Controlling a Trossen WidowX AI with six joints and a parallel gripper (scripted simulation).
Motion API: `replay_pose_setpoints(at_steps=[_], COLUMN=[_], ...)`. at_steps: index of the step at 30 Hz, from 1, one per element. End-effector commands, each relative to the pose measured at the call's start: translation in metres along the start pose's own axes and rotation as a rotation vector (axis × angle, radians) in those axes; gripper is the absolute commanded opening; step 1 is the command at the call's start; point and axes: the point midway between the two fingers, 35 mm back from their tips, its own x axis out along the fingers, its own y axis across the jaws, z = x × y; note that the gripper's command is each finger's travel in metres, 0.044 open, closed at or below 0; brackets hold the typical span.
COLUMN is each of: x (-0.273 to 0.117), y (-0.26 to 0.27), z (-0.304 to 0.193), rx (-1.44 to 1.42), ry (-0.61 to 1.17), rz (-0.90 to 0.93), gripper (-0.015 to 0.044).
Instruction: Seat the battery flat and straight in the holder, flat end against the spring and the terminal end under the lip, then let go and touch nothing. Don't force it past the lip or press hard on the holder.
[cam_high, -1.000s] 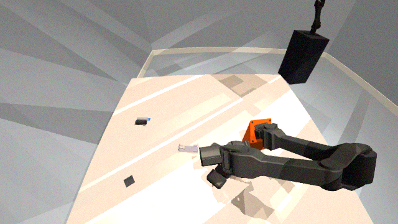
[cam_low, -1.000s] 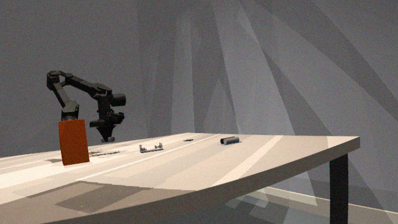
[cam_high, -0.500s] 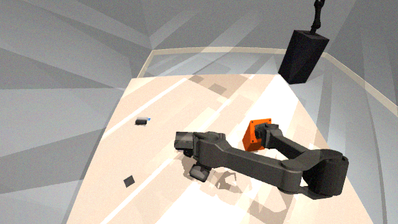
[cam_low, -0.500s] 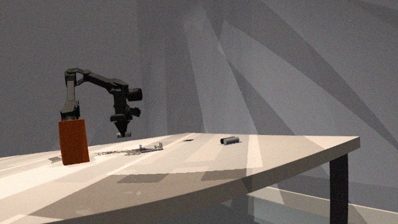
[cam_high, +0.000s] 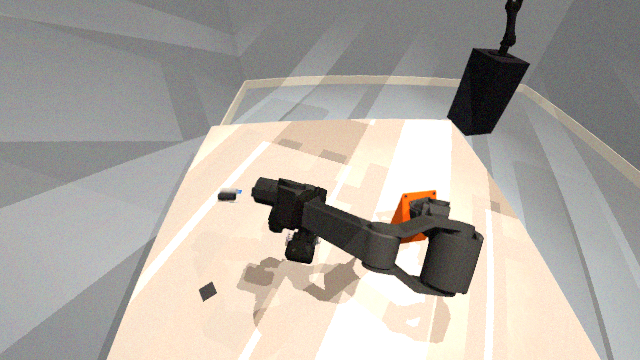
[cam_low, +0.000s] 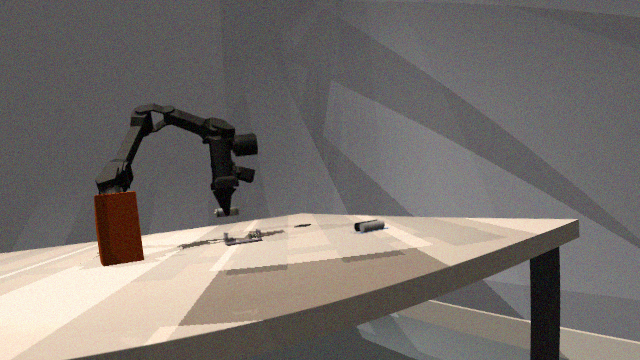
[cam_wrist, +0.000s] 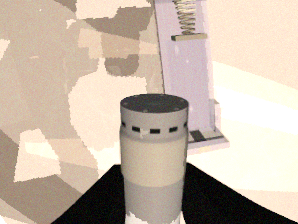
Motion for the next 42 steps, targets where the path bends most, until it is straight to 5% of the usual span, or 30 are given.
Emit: replay_pose_setpoints(at_steps=[1, 42], x=[-0.002, 0.043], y=[-0.021, -0.031], z=[0.020, 0.025], rx=[-0.083, -0.137], ry=[-0.005, 0.320], rz=[-0.003, -0.015], gripper=[0.0075, 0.0075])
